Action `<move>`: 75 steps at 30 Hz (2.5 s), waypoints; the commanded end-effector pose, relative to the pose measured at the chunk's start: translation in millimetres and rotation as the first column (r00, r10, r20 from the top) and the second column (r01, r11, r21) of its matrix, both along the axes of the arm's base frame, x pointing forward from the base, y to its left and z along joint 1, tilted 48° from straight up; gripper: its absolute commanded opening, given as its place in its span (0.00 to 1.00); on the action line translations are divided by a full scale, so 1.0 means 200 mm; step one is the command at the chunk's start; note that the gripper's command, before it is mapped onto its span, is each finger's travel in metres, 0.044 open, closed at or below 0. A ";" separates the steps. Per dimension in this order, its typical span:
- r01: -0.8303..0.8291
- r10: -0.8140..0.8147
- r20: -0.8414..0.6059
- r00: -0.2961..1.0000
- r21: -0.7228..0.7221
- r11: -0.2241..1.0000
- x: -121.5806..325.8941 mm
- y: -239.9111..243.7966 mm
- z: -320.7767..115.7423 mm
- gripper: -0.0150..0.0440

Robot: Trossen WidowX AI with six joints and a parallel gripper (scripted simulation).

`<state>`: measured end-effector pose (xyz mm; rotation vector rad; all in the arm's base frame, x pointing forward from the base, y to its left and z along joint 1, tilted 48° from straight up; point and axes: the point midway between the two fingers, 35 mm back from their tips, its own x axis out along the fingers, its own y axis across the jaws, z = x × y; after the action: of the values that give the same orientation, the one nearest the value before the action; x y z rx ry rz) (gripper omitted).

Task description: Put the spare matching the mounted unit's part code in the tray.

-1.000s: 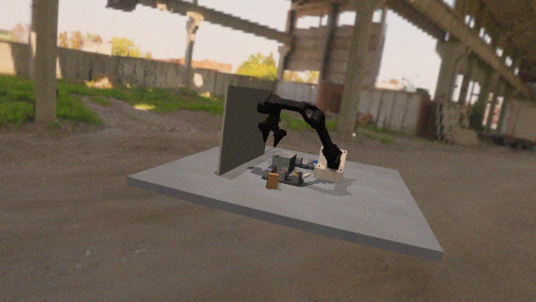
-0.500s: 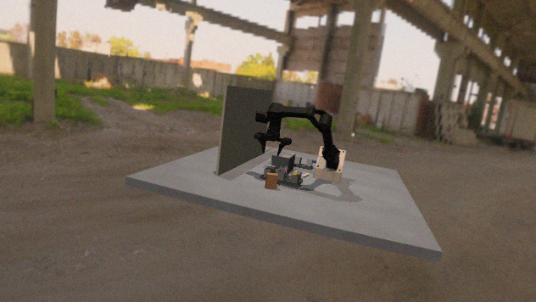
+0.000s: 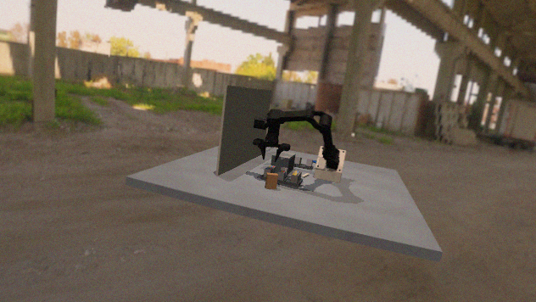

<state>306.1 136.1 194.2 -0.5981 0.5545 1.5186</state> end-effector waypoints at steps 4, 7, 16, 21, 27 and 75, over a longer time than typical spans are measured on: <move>-0.001 0.001 -0.006 1.000 0.001 1.000 0.00 0.04 -0.04 0.76; -0.001 0.001 -0.006 1.000 0.000 1.000 0.00 0.06 -0.05 0.76; -0.001 0.001 -0.005 1.000 0.000 1.000 0.00 0.12 -0.10 0.76; -0.001 0.001 -0.005 1.000 0.000 1.000 0.00 0.15 -0.13 0.76; -0.001 0.001 -0.005 1.000 0.001 1.000 0.00 0.19 -0.16 0.76; -0.004 0.004 -0.003 1.000 0.010 1.000 -0.02 0.29 -0.24 0.25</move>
<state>301.7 194.8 146.1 -0.5896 0.5481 1.5255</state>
